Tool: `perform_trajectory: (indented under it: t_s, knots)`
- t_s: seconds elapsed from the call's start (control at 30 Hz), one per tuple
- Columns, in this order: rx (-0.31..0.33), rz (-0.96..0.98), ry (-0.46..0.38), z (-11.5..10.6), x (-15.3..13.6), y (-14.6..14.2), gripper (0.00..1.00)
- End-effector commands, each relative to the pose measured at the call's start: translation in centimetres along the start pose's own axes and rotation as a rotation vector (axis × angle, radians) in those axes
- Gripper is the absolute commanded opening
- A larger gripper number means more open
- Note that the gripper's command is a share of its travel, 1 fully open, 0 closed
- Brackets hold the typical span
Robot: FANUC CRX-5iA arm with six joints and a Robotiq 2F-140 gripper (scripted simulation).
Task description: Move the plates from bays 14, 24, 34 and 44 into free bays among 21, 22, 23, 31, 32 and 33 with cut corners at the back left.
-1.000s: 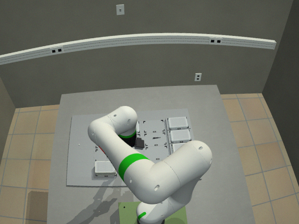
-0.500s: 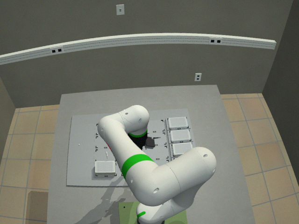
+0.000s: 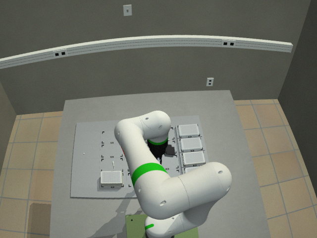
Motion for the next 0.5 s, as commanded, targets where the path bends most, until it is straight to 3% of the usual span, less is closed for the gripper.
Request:
perform_trajectory:
  t_s: [0.0, 0.47]
  knots:
    - [0.001, -0.001, -0.001, -0.1, 1.8, -0.5, 1.00]
    - [0.001, -0.001, -0.001, -0.3, 6.5, -1.6, 1.00]
Point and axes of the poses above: the point where the finger pads meet when closed, its own z axis out along the fingers, its own y axis across the jaws, x = y × z, the point moved 7 cm from there along -z, back along the fingers, and after that the axes turned 13 degrees about z, right-handed, at the moved point
